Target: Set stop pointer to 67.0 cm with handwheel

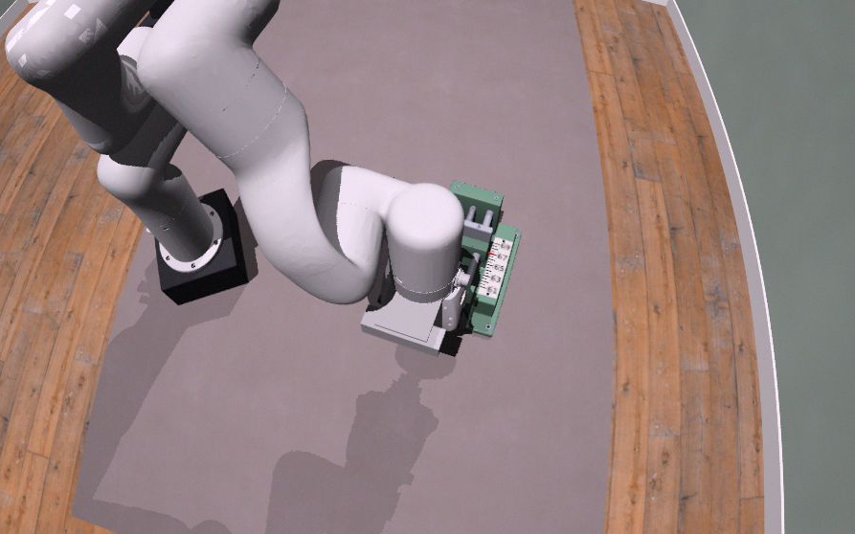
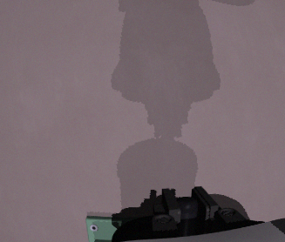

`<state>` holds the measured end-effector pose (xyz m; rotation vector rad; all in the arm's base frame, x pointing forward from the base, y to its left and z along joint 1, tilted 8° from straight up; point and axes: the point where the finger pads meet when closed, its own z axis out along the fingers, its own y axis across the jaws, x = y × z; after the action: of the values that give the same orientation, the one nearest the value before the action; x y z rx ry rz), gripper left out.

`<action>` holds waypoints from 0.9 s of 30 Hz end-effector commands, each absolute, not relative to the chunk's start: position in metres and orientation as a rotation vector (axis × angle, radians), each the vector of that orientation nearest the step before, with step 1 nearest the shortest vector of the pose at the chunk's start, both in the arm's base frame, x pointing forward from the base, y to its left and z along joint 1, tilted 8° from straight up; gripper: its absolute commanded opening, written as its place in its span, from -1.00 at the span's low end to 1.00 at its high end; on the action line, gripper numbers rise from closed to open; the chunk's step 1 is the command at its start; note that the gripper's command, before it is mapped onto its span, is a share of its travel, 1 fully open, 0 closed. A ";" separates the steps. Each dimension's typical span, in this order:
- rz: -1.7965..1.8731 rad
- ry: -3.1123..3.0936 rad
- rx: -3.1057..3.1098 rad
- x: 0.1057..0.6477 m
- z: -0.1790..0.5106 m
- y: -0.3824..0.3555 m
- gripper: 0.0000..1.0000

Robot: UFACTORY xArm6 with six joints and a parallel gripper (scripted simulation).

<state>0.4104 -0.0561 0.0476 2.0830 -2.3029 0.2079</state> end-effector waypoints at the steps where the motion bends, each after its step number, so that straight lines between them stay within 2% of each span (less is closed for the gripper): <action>1: 0.213 -2.305 2.085 0.410 0.048 -0.056 -0.88; 27: 0.214 -2.305 2.085 0.395 0.035 -0.056 -0.88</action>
<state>0.3953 -0.0559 0.0351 2.0846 -2.3050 0.2120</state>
